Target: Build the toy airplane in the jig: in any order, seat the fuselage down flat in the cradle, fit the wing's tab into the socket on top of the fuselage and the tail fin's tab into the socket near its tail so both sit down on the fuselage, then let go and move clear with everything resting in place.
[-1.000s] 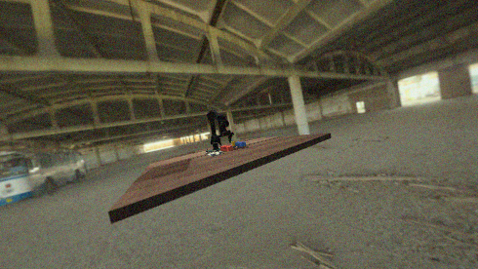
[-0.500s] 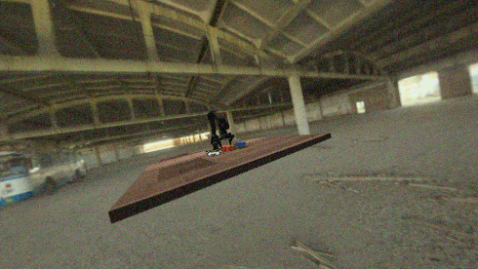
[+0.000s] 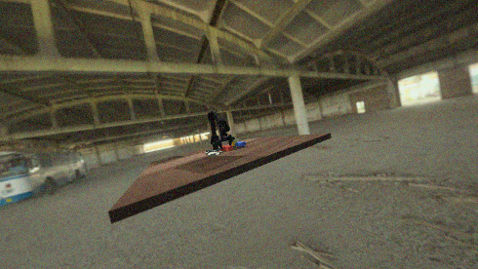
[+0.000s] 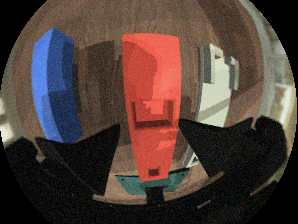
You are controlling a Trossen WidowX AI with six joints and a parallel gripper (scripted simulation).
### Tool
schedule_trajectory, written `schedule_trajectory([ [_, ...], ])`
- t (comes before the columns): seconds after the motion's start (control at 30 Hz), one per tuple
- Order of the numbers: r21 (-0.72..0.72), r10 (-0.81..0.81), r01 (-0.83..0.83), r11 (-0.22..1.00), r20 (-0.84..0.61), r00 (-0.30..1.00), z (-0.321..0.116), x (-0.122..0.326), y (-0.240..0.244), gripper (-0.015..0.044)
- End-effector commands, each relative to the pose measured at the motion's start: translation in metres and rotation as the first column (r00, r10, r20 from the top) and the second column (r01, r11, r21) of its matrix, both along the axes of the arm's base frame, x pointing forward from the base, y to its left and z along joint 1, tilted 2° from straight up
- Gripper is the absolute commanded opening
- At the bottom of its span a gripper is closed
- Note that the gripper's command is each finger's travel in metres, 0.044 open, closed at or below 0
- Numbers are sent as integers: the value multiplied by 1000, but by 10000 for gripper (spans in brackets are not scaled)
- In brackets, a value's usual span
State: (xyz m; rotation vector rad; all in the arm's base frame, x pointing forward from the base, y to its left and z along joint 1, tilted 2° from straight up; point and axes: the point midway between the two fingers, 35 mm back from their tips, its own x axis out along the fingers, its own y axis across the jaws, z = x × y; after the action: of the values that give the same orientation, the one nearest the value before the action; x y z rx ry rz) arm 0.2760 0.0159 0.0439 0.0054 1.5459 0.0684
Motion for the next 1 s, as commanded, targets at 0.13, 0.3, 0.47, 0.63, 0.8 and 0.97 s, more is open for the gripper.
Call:
schedule_trajectory([
  [0.13, -5, -3, 3, 1000, -5, 1000, -3, -1, -1, 204],
  [0.3, -5, -3, 3, 1000, -5, 1000, -3, -1, -1, 151],
  [0.47, -5, -3, 3, 1000, -5, 1000, -2, -1, -1, 78],
  [0.63, -5, -3, 3, 1000, -5, 1000, 11, 2, -1, 0],
  [0.8, -5, -3, 3, 1000, -4, 1000, 26, 5, -2, 0],
  [0.97, -5, -4, 4, 1000, -3, 1000, 42, 6, -3, 0],
])
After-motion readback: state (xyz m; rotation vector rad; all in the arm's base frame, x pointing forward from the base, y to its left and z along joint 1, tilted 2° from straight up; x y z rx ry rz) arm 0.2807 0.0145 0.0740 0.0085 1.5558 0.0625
